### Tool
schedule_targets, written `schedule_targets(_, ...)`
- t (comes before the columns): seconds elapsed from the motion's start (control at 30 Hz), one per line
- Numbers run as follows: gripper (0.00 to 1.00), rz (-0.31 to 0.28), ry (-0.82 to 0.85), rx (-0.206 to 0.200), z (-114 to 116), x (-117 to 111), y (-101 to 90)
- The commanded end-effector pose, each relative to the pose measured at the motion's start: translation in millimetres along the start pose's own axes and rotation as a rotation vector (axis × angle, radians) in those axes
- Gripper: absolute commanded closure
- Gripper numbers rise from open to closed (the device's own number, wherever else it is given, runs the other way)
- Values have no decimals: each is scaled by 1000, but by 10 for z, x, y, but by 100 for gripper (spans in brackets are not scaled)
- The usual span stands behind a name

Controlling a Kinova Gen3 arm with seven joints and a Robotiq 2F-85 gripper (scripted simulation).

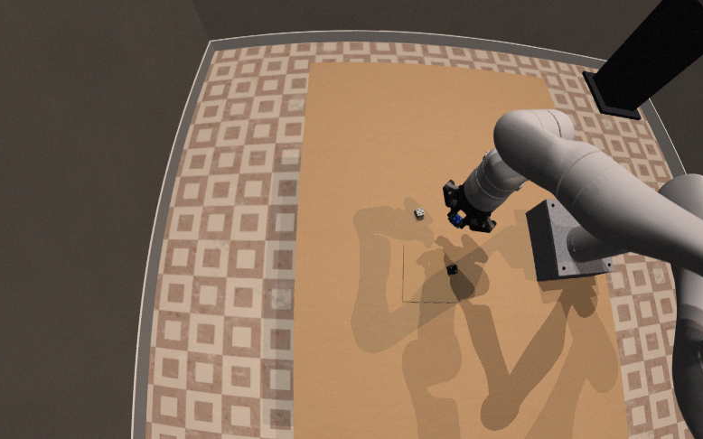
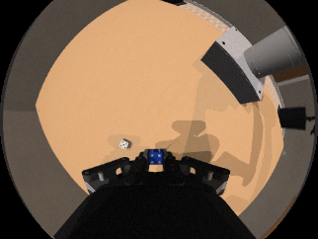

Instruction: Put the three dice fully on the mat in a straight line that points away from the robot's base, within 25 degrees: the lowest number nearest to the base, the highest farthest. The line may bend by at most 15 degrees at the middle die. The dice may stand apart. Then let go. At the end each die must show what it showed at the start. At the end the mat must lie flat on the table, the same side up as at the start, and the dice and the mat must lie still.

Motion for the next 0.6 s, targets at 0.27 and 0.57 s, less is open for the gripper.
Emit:
schedule_targets(0.27, 85, -2, 15, -1, 9, 26, -7)
schedule_targets(0.57, 85, -3, 130, -1, 95, 186, -14)
Point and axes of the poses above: the point where the finger pads meet when closed, its own y axis out along the fingers, its own z axis across the jaws, x = y × z, the point moved 2 cm from there along -y, back along the fingers, and after that the axes turned 8 degrees about y, right-handed, at the moved point
